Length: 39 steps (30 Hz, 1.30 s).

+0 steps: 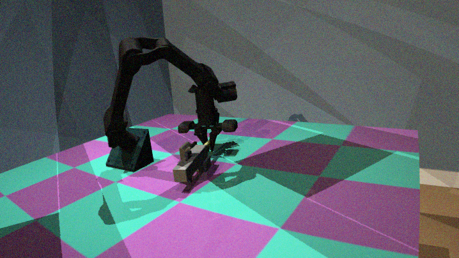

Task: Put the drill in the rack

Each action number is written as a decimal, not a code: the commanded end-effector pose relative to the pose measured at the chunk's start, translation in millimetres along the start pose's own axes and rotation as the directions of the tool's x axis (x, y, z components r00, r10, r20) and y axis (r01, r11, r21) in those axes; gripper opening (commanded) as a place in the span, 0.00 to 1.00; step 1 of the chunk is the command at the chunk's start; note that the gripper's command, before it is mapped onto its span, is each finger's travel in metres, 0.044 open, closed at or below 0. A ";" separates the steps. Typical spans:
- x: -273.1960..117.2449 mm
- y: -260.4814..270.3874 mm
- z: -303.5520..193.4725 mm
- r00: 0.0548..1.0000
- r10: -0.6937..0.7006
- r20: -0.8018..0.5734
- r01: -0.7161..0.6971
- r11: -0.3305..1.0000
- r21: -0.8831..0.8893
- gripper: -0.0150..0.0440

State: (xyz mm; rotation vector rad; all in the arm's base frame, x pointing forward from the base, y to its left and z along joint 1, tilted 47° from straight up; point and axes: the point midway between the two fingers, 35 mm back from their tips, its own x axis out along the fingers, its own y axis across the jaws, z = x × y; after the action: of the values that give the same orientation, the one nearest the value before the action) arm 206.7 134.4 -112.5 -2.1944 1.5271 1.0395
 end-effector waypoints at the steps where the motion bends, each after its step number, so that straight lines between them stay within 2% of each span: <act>1: -1.1 -0.7 5.9 1.000 0.001 0.005 -0.001 1.000 0.005 0.25; 24: -2.8 -0.8 39.5 1.000 0.000 0.008 0.000 1.000 0.005 0.25; 39: -12.5 0.3 35.8 1.000 0.000 0.008 0.000 1.000 0.005 0.25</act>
State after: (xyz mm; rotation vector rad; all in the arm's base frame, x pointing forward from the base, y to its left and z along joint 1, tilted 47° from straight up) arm 190.1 162.2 -130.6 -2.1930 1.5231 1.0428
